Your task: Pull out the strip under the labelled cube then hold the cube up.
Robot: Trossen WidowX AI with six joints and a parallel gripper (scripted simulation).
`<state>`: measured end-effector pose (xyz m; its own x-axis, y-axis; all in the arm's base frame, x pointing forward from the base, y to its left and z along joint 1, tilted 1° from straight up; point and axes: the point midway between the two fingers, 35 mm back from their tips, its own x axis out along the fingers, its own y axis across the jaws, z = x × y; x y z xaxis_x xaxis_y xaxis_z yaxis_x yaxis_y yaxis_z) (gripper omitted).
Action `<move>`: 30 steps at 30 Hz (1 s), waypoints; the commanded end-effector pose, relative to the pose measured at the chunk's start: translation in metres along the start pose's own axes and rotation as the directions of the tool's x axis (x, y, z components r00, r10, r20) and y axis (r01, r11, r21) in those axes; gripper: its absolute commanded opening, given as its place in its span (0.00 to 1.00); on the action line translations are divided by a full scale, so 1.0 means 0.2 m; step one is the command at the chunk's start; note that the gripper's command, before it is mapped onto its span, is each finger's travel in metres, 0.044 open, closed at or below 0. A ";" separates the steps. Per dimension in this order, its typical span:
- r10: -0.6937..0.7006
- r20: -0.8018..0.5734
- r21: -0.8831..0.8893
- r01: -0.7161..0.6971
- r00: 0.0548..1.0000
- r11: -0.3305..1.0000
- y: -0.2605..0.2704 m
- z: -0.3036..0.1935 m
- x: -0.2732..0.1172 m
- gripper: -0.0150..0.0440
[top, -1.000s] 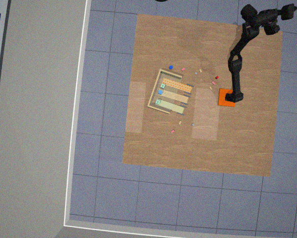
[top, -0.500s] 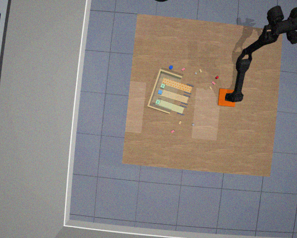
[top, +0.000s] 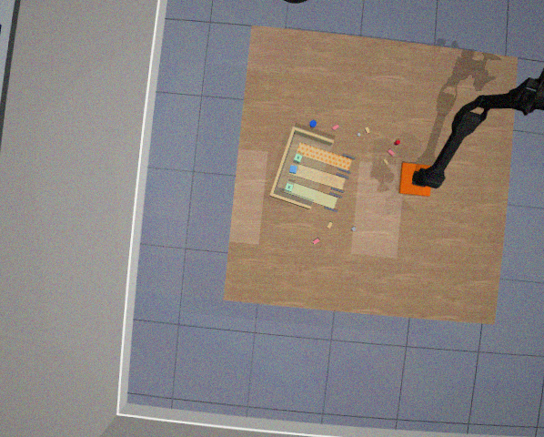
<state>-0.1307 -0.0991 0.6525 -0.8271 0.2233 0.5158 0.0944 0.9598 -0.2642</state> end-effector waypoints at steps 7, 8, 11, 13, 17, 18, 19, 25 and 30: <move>0.365 -0.267 0.419 -0.234 0.892 0.877 0.71 -0.19 0.00 0.93; 0.407 -0.289 0.463 -0.245 0.866 0.852 0.79 -0.21 -0.02 0.93; 0.519 -0.350 0.581 -0.254 0.780 0.773 1.01 -0.26 -0.11 0.93; 0.590 -0.389 0.653 -0.240 0.708 0.719 1.15 -0.29 -0.19 0.93; 0.710 -0.456 0.768 -0.166 0.536 0.618 1.41 -0.34 -0.40 0.93; 0.735 -0.470 0.790 -0.139 0.489 0.597 1.47 -0.35 -0.47 0.93; 0.758 -0.483 0.809 -0.109 0.439 0.578 1.52 -0.36 -0.53 0.93; 0.841 -0.527 0.849 0.115 0.120 0.515 1.76 -0.38 -0.98 0.93; 0.841 -0.517 0.782 0.312 -0.160 0.540 1.87 -0.33 -1.39 0.93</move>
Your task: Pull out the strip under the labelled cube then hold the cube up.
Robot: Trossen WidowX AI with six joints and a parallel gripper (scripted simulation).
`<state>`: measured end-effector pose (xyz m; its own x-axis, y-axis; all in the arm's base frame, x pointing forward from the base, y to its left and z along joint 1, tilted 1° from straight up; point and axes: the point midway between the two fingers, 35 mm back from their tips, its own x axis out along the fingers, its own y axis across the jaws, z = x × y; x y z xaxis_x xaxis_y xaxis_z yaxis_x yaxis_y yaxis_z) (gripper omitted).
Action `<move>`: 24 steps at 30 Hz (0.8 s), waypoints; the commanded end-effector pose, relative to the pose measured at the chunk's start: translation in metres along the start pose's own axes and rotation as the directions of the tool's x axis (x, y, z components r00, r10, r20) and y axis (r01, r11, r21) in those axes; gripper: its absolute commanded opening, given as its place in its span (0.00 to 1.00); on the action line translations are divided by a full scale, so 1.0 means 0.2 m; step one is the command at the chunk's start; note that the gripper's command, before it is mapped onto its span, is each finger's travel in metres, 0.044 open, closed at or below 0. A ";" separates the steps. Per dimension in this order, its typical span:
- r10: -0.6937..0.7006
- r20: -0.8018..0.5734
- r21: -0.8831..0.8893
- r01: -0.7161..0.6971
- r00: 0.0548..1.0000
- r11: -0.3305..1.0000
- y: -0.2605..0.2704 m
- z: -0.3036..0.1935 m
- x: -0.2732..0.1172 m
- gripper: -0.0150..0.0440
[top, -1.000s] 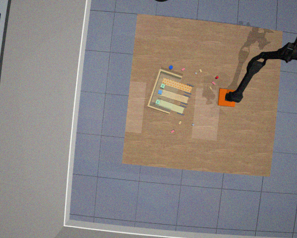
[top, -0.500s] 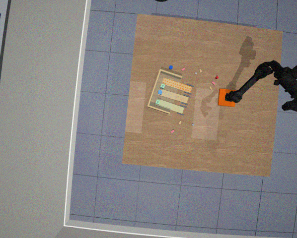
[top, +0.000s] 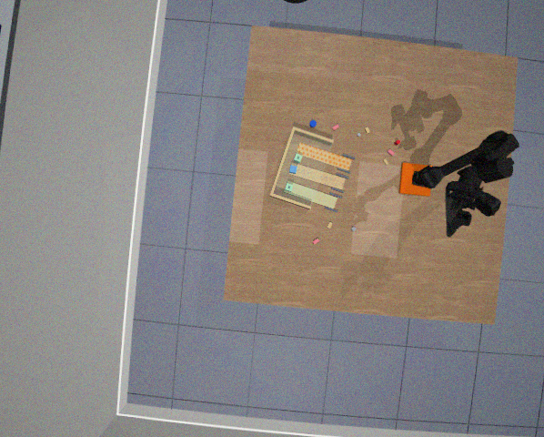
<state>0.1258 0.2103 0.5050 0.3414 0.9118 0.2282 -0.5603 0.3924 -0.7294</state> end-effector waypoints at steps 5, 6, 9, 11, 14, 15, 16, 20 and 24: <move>-0.057 -0.459 0.299 0.214 0.887 0.930 0.04 -0.73 -0.04 0.93; -0.061 -0.507 0.322 0.254 0.860 0.912 0.04 -0.81 -0.07 0.93; -0.067 -0.643 0.370 0.386 0.763 0.845 0.07 -1.05 -0.17 0.93; -0.066 -0.724 0.383 0.479 0.687 0.790 0.09 -1.20 -0.25 0.93; -0.056 -0.828 0.371 0.619 0.558 0.692 0.13 -1.40 -0.41 0.93; -0.050 -0.858 0.358 0.664 0.512 0.656 0.14 -1.46 -0.46 0.93; -0.043 -0.885 0.342 0.708 0.464 0.618 0.16 -1.52 -0.52 0.93; -0.010 -0.953 0.259 0.835 0.302 0.486 0.23 -1.69 -0.73 0.93; -0.008 -0.956 0.254 0.840 0.293 0.479 0.24 -1.70 -0.74 0.93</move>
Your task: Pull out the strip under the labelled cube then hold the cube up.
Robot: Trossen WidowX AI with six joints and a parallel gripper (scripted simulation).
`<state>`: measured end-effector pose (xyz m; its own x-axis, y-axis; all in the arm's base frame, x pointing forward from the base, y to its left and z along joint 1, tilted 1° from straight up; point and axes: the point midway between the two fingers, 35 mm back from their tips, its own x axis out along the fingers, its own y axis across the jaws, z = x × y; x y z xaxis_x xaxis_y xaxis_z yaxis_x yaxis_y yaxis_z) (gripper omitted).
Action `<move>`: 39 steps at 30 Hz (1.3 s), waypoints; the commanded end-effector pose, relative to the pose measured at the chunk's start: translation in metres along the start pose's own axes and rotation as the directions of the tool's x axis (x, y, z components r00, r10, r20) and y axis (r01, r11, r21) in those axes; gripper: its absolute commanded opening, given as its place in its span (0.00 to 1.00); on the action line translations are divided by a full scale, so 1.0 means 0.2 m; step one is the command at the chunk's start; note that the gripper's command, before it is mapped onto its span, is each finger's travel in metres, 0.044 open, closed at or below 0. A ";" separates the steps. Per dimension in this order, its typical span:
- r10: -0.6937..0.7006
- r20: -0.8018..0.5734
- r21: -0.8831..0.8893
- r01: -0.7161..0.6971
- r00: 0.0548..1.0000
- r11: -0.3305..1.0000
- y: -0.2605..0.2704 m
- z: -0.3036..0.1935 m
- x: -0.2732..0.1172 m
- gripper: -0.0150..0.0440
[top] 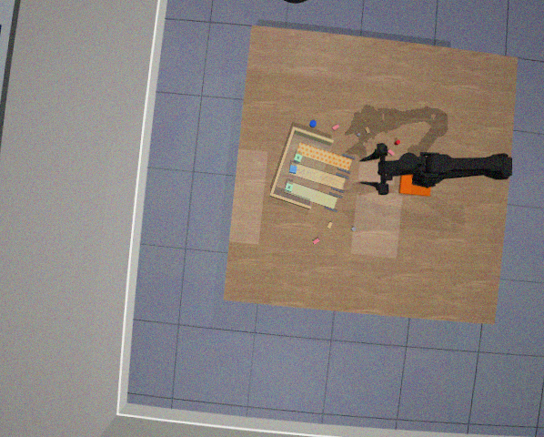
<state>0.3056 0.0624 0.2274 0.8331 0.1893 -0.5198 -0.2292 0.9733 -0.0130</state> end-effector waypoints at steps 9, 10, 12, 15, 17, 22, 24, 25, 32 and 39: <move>-0.037 -0.030 0.046 0.039 0.999 0.998 -0.05 -0.05 0.02 0.93; -0.037 -0.030 0.046 0.039 0.999 0.998 -0.05 -0.05 0.02 0.93; -0.037 -0.030 0.046 0.039 0.999 0.998 -0.05 -0.05 0.02 0.93; -0.037 -0.030 0.046 0.039 0.999 0.998 -0.05 -0.05 0.02 0.93; -0.037 -0.030 0.046 0.039 0.999 0.998 -0.05 -0.05 0.02 0.93; -0.011 -0.125 0.091 0.022 0.992 0.996 -0.01 -0.02 0.08 0.75; 0.009 -0.203 0.125 0.017 0.979 0.992 0.03 0.00 0.14 0.67; 0.017 -0.241 0.142 0.018 0.970 0.990 0.05 0.01 0.18 0.62; 0.053 -0.500 0.221 0.069 0.864 0.973 0.20 0.00 0.40 0.31; 0.047 -0.718 0.234 0.177 0.695 0.956 0.37 -0.09 0.61 0.25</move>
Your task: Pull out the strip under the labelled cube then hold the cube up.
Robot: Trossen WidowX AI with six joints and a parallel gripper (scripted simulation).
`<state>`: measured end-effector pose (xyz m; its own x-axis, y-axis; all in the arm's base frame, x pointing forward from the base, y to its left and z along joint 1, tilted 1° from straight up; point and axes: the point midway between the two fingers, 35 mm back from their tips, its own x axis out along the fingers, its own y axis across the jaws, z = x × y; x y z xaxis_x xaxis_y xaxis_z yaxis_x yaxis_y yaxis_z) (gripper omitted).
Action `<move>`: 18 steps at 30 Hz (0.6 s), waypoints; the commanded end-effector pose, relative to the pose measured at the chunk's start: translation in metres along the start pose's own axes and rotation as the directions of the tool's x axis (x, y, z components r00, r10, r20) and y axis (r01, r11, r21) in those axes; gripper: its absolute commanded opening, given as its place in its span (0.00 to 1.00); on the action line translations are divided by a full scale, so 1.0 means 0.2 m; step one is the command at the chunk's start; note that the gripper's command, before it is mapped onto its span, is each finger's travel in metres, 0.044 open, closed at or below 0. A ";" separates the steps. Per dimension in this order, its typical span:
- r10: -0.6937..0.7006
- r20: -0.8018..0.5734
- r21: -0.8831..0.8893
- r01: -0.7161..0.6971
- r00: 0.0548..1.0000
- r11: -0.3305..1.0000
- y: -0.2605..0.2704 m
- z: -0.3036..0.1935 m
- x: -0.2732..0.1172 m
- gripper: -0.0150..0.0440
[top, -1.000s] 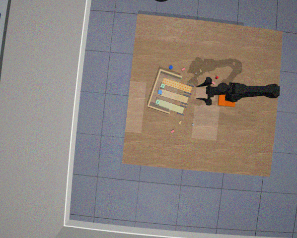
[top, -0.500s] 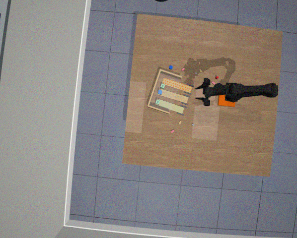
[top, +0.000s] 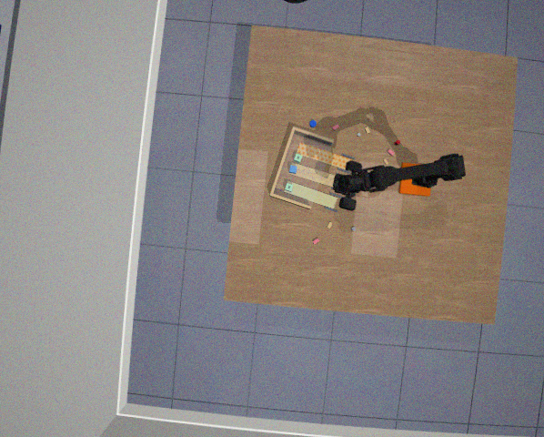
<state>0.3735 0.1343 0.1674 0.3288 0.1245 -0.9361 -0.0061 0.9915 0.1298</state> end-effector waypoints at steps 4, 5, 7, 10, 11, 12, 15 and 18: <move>-0.088 -0.244 0.082 0.111 0.966 0.990 0.20 -0.03 0.25 0.25; -0.097 -0.266 0.089 0.125 0.959 0.988 0.22 -0.04 0.27 0.25; -0.105 -0.282 0.094 0.137 0.954 0.986 0.24 -0.04 0.29 0.25; -0.105 -0.282 0.094 0.137 0.954 0.986 0.23 -0.04 0.29 0.25; -0.105 -0.282 0.094 0.137 0.954 0.986 0.23 -0.03 0.29 0.25; -0.105 -0.282 0.094 0.137 0.954 0.986 0.23 -0.03 0.29 0.25; -0.105 -0.282 0.094 0.137 0.954 0.986 0.23 -0.04 0.31 0.25; -0.105 -0.282 0.094 0.137 0.954 0.986 0.22 -0.04 0.34 0.25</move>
<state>0.3858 0.1872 0.1140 0.0497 0.0302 -0.9983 0.1228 0.9918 0.0361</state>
